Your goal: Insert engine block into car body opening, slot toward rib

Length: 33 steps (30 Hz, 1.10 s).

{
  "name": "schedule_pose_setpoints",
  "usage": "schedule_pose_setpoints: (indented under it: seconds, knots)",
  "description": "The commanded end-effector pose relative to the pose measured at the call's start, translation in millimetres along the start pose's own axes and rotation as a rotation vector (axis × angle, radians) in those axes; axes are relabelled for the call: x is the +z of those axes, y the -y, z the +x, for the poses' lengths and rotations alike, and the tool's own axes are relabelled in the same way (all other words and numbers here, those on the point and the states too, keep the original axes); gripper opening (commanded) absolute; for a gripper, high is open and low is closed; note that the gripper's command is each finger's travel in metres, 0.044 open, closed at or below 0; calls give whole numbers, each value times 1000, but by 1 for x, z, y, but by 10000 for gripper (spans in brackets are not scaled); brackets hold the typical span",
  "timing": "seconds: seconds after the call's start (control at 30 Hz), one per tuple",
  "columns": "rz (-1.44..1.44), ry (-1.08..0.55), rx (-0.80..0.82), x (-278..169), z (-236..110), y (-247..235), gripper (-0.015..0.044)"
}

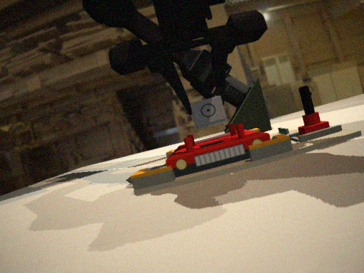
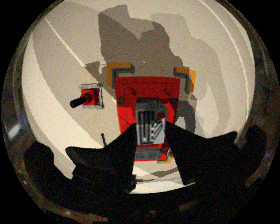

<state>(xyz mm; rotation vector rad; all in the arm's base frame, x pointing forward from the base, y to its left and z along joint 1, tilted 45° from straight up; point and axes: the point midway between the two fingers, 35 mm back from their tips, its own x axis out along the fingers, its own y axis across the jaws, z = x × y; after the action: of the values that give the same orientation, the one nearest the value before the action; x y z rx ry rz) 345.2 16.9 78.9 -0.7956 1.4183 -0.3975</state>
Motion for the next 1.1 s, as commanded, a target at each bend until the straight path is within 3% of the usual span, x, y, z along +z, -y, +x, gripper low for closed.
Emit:
schedule_pose_setpoints:
  seconds: [0.0,0.23,0.57,1.07]
  knots:
    - [98,1,-4,0,0,1,159]
    - [151,1,-4,0,1,1,159]
    - [-22,1,-4,0,3,1,159]
    - [58,1,-4,0,7,1,159]
